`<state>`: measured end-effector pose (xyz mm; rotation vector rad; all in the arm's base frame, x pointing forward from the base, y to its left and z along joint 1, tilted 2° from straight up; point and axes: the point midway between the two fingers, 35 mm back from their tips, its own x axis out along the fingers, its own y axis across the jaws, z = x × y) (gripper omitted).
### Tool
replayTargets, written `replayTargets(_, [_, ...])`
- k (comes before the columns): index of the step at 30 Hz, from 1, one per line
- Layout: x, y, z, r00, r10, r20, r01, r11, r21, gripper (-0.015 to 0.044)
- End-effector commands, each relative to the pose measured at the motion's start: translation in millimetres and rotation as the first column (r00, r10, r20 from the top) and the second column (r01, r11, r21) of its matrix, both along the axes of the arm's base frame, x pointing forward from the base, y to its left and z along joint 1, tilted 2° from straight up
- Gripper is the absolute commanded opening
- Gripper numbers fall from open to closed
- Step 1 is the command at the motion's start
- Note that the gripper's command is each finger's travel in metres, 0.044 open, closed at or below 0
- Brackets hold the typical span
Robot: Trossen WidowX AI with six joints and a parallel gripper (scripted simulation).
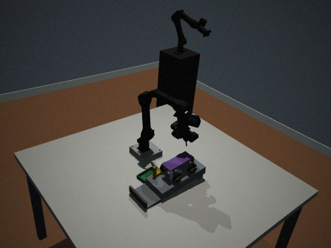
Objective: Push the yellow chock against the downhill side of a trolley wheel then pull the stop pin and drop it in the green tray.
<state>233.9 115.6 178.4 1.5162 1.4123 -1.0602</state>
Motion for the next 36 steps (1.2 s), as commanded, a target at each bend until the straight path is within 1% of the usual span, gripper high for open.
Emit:
replayTargets(1, [-5, -1, 2, 1.000, -0.007, 0.006, 0.007, 1.000, -0.003, 0.0000])
replayTargets(5, [-4, -9, -1, 1.000, -0.006, 0.006, 0.007, 1.000, -0.005, 0.0000])
replayTargets(36, [-9, -127, -27, 1.000, -0.007, 0.005, 0.007, 1.000, -0.017, 0.0000])
